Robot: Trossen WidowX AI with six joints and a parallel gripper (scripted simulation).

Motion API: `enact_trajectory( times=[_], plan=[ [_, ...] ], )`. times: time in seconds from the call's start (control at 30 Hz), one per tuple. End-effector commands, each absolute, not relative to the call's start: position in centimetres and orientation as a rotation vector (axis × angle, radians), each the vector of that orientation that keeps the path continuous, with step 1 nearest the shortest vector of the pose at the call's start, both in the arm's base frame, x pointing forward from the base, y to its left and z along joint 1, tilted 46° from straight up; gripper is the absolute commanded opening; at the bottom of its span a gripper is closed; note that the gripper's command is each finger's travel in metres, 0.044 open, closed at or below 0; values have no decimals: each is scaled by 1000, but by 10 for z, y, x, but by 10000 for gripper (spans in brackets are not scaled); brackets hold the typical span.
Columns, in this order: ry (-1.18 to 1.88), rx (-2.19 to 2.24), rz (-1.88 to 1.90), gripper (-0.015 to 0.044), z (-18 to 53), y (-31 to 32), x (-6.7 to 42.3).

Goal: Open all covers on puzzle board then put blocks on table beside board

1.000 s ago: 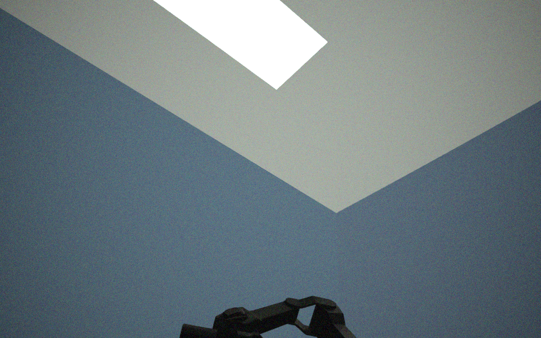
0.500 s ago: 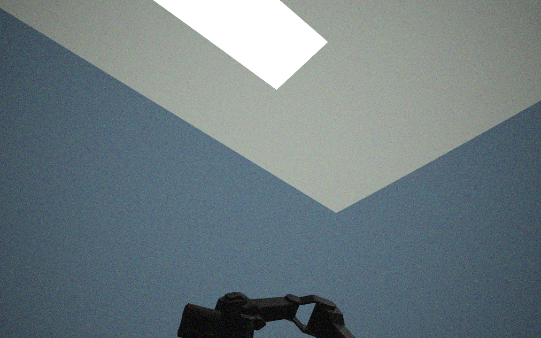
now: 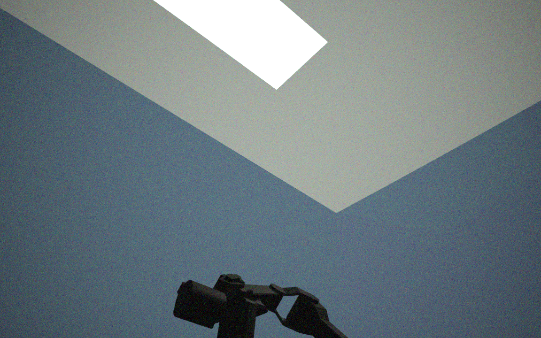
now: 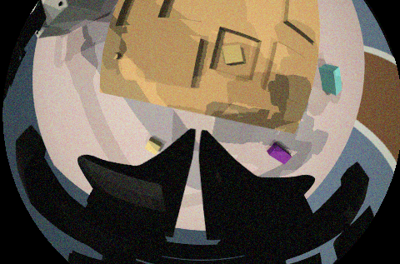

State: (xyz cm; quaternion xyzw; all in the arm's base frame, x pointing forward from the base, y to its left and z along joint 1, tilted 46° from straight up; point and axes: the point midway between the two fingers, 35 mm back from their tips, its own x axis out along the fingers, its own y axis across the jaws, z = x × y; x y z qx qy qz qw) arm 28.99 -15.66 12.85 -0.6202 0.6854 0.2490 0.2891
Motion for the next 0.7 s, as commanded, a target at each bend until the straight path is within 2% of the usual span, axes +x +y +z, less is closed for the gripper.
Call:
enact_trajectory(
  times=[0.0,0.27,0.67],
  plan=[
    [1823,-1743,796,0,113,-141,304],
    [1808,-1862,986,0,86,-115,322],
    [1760,-1126,-96,0,84,-114,322]
  ],
)
